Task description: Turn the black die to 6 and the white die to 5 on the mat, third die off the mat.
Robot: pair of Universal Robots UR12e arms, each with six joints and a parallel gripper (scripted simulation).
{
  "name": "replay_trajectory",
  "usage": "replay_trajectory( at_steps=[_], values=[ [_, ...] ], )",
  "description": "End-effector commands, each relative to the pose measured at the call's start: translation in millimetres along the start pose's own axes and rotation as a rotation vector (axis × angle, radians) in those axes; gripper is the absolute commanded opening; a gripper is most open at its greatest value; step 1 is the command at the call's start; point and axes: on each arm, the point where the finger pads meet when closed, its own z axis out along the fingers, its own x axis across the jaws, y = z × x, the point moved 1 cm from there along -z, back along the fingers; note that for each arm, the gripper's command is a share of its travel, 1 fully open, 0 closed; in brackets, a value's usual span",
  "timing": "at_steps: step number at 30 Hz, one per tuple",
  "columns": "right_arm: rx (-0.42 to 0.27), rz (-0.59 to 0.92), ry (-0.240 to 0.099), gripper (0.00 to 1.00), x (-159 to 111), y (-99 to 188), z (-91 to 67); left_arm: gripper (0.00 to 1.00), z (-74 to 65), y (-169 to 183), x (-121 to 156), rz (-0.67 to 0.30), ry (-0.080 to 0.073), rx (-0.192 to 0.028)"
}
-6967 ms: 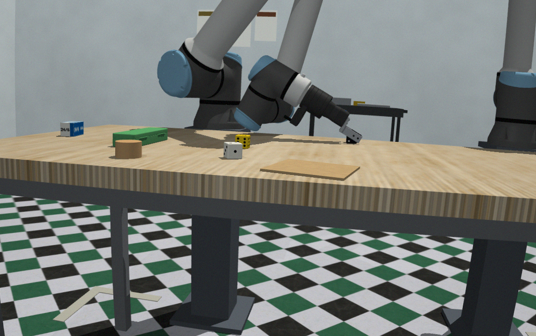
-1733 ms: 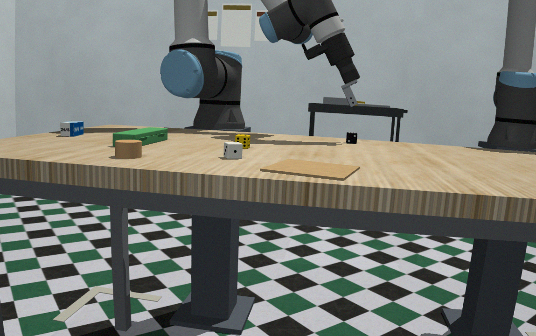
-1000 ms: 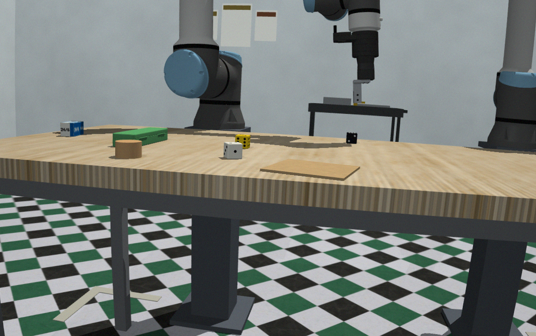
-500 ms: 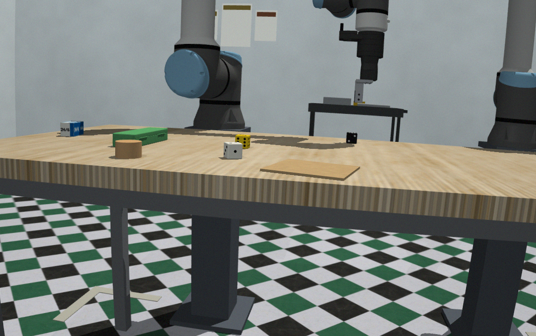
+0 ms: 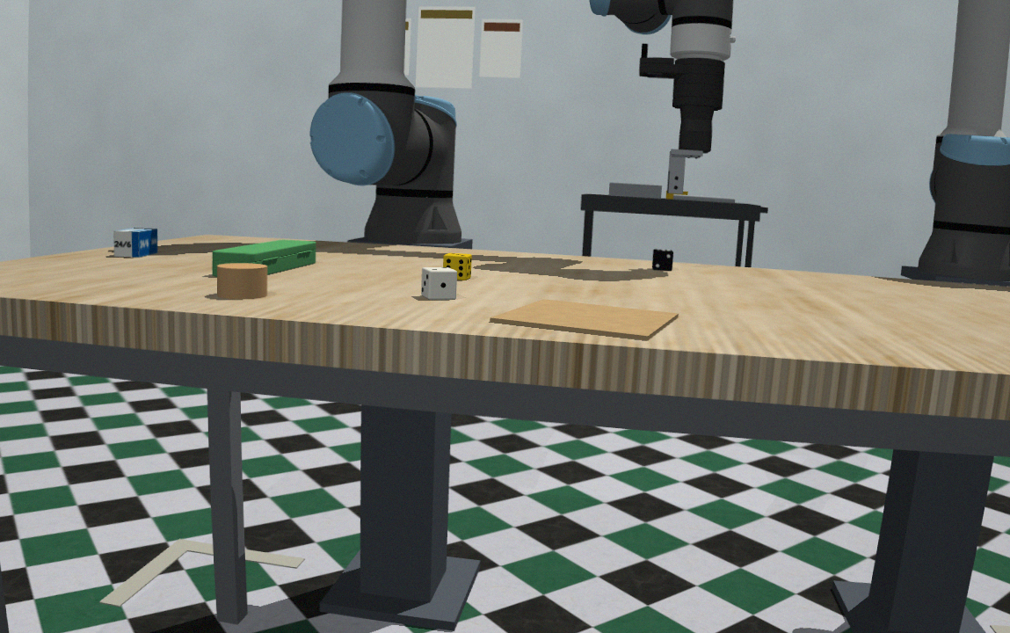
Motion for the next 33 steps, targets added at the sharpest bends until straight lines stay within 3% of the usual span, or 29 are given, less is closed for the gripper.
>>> replay_trajectory(
  at_steps=[1,12,33],
  values=[
    [-0.001,0.025,0.0,1.0,0.0,0.0,-0.2,1.0,-0.7,0.5,-0.1,0.0,0.0,-0.001],
    [-0.001,0.208,0.0,1.0,1.4,-3.6,3.4,1.0,-0.7,0.5,-0.1,0.0,0.0,-0.001],
    [-0.001,0.765,0.001,1.0,4.2,-10.1,14.0,1.0,-0.7,0.5,-0.1,0.0,0.0,-0.001]
  ],
)
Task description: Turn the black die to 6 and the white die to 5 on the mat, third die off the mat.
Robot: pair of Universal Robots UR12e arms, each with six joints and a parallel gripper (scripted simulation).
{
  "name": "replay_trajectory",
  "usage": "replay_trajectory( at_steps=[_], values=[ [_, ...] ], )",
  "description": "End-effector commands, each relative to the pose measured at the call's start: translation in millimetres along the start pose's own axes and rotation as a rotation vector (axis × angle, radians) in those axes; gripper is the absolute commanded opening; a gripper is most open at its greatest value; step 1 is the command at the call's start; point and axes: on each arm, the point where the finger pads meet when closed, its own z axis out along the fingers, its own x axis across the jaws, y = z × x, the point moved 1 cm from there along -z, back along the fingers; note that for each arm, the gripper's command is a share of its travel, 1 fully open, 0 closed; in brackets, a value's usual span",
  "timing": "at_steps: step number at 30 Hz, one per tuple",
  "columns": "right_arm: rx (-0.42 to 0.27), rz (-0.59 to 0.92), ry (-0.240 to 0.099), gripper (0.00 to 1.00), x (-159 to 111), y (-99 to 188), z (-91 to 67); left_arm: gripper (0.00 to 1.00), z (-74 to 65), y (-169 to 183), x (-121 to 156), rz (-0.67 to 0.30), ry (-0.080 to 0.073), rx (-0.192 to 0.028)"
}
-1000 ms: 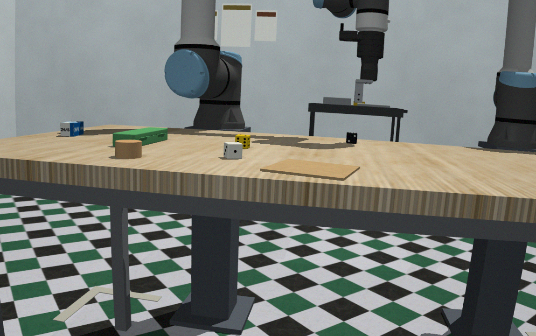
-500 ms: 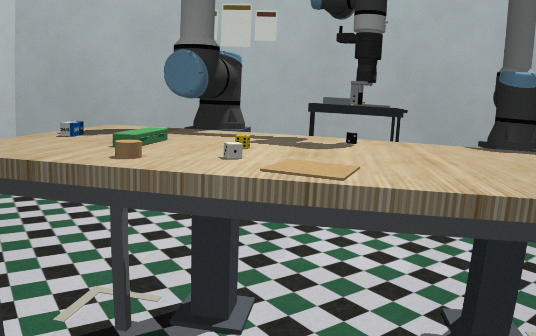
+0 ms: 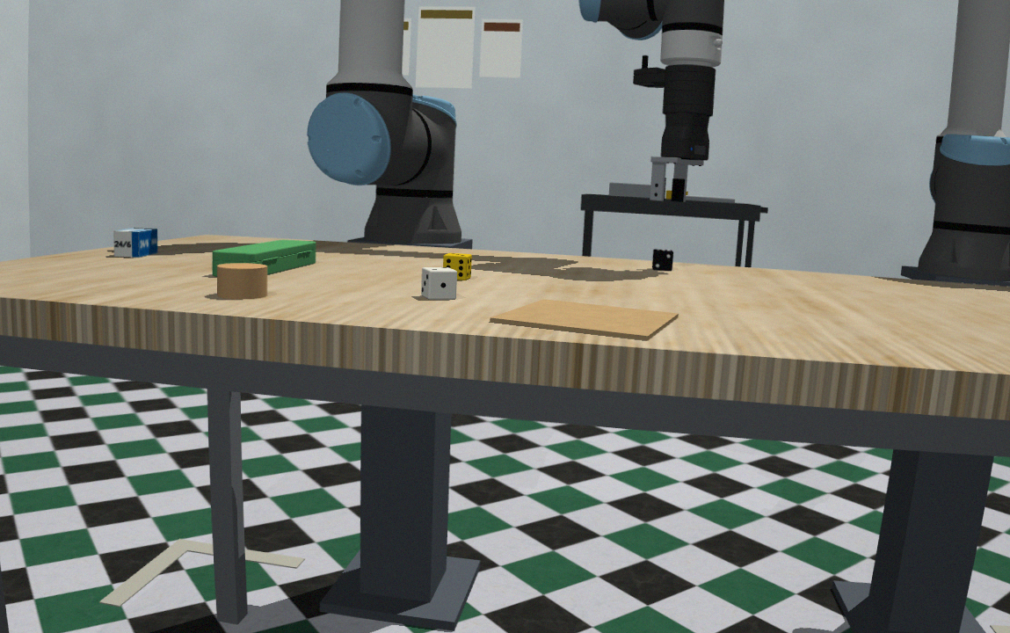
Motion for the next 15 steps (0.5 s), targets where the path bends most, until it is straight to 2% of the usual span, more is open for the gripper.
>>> replay_trajectory(
  at_steps=[1,11,15],
  values=[
    [-0.004,0.174,-0.003,1.0,0.0,-0.9,2.4,1.0,-0.7,0.5,-0.1,0.0,0.0,-0.001],
    [-0.004,0.431,-0.003,1.0,-0.7,-1.6,7.2,1.0,-0.7,0.5,-0.1,0.0,0.0,-0.001],
    [-0.004,0.486,-0.002,1.0,-1.0,-1.5,8.2,1.0,-0.7,0.5,-0.1,0.0,0.0,-0.001]
  ],
)
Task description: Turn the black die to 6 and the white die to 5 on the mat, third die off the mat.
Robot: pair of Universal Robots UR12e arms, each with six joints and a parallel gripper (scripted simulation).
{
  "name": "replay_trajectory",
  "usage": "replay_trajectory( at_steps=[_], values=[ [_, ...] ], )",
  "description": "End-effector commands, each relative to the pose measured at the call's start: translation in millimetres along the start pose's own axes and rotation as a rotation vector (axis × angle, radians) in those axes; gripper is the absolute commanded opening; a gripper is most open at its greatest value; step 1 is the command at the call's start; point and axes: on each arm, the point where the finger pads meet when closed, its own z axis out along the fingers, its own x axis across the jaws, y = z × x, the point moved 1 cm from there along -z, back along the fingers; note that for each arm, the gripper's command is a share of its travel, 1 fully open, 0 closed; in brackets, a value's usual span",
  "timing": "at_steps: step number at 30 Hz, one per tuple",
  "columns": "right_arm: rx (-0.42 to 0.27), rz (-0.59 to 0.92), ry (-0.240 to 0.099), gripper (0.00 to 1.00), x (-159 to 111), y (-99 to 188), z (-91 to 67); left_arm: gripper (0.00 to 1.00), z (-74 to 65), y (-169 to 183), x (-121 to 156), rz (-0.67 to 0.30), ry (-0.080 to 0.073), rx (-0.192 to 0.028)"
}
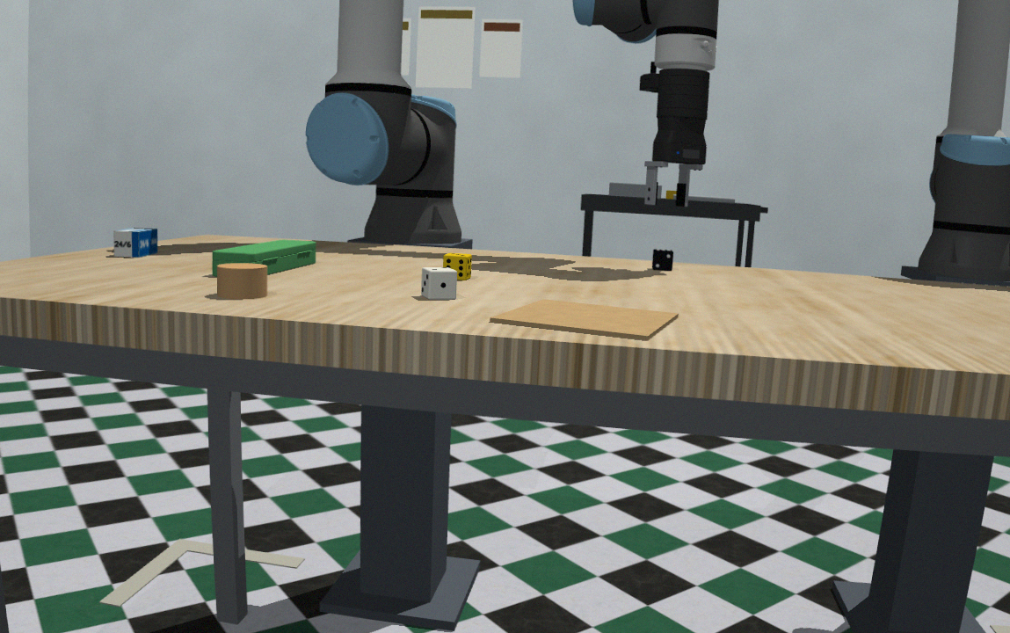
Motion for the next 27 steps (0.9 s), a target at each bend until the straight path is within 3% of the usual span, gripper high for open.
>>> replay_trajectory(
  at_steps=[1,13,26,27],
  values=[
    [-0.005,0.154,-0.002,1.0,0.0,0.4,2.0,1.0,-0.7,0.5,-0.1,0.0,0.0,-0.001],
    [-0.005,0.437,-0.001,1.0,-1.4,2.4,7.2,1.0,-0.7,0.5,-0.1,0.0,0.0,-0.001],
    [-0.004,0.506,-0.001,1.0,-1.9,3.1,8.5,1.0,-0.7,0.5,-0.1,0.0,0.0,-0.001],
    [-0.004,0.506,-0.001,0.87,-1.9,3.1,8.5,1.0,-0.7,0.5,-0.1,0.0,0.0,-0.001]
  ],
)
